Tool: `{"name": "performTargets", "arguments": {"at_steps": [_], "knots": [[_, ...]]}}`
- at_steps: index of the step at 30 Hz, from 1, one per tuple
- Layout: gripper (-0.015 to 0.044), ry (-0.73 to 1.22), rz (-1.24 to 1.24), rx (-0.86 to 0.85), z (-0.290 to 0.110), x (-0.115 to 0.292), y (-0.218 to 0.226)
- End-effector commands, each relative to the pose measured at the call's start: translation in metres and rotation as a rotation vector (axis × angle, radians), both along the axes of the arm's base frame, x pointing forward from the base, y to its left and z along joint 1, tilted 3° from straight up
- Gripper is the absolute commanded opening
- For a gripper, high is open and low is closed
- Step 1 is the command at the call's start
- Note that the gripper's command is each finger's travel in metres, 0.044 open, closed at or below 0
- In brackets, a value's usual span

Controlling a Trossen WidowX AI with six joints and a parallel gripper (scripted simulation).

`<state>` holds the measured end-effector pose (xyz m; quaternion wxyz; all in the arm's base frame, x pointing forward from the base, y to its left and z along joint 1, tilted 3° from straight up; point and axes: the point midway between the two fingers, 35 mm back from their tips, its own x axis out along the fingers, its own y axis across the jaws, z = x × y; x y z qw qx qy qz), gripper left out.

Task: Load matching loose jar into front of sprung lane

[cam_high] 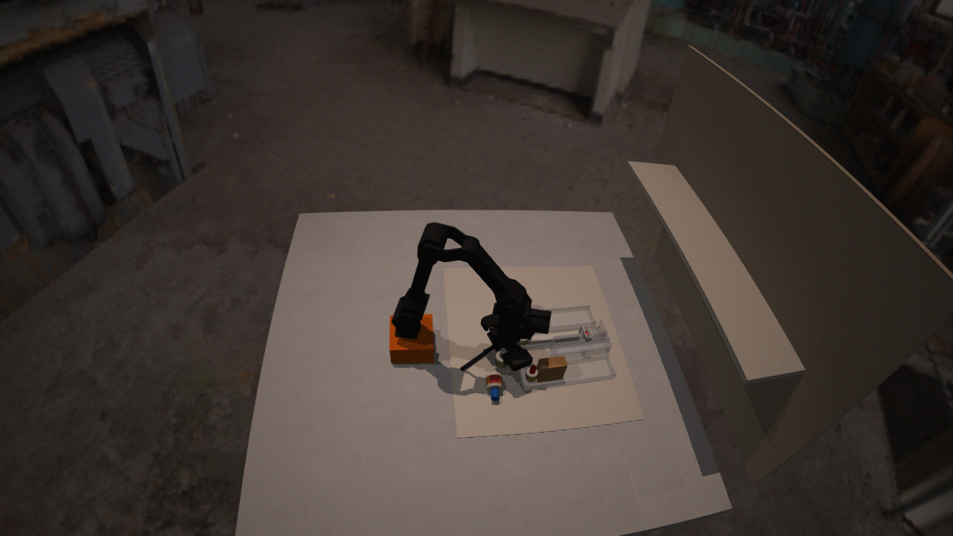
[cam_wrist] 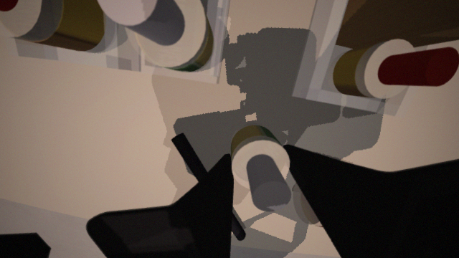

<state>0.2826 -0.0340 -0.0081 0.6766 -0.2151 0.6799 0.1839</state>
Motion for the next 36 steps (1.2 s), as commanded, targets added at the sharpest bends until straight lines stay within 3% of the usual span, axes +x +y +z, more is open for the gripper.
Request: {"name": "performTargets", "arguments": {"at_steps": [1,8,21,36], "knots": [[0.0144,0.010,0.002,-0.003,-0.003,-0.002,-0.001],[0.0000,0.010,0.002,-0.004,0.019,0.002,-0.002],[0.0000,0.009,0.002,-0.004,0.102,0.000,-0.005],[0.0000,0.000,-0.203,0.001,0.068,0.010,0.041]]}}
